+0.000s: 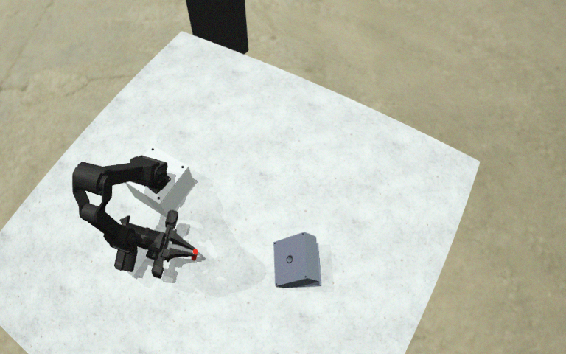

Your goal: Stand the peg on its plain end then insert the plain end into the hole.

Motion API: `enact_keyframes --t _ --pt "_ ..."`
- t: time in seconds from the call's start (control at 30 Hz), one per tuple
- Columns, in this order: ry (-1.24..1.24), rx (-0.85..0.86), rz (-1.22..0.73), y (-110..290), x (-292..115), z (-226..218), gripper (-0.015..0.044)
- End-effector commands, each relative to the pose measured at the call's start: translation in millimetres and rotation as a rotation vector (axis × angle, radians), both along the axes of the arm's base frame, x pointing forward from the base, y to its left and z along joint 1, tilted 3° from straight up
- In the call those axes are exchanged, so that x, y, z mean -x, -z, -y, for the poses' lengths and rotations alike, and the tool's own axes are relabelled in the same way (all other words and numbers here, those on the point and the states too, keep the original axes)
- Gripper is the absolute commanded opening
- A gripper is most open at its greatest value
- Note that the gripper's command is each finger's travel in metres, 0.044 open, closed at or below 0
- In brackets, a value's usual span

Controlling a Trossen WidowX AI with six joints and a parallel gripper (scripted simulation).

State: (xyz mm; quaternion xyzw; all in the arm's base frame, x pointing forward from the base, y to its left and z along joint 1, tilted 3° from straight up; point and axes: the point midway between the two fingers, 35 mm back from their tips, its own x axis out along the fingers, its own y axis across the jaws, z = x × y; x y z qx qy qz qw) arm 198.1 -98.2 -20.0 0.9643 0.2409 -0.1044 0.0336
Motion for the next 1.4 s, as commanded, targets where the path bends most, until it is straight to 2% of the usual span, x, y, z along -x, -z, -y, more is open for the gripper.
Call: enact_keyframes --t 0.0,1.37 --pt "0.0 0.0 0.0 1.1 1.2 0.6 0.0049" --pt "0.024 -0.024 0.033 3.7 9.2 2.3 0.0049"
